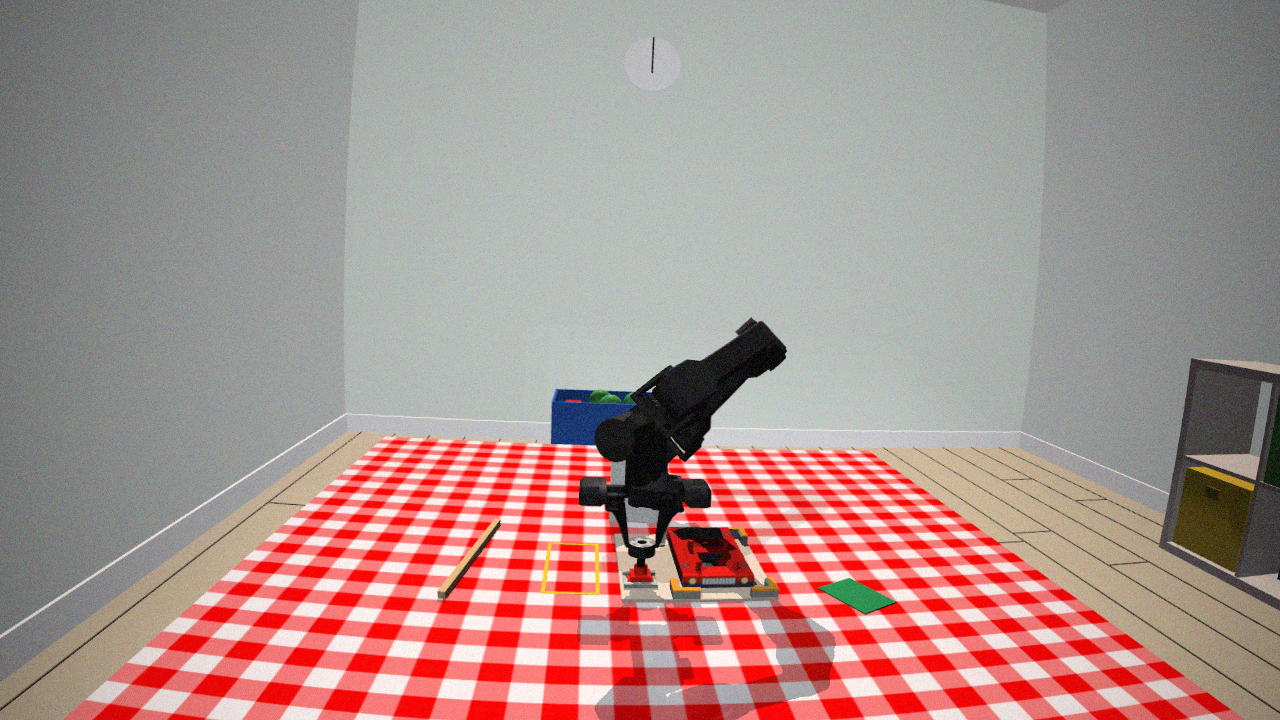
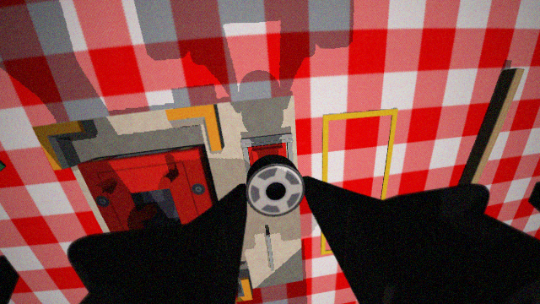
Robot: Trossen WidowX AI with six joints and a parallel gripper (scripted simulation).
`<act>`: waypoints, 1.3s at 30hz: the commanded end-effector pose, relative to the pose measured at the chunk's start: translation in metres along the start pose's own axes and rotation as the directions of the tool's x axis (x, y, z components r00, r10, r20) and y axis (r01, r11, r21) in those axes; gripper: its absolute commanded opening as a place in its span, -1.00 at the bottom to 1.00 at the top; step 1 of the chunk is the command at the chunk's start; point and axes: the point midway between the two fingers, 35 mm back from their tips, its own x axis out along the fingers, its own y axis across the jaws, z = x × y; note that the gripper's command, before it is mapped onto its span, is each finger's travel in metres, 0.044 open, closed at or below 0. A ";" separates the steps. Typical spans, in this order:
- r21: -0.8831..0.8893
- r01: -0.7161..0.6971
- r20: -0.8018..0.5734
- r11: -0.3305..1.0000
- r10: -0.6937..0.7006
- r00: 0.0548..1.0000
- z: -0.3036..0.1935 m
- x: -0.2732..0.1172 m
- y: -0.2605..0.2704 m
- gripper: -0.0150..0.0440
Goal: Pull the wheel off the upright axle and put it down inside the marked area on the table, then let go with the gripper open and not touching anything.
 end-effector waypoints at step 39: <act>0.000 0.003 0.006 1.000 -0.003 1.000 0.000 -0.023 -0.001 -0.49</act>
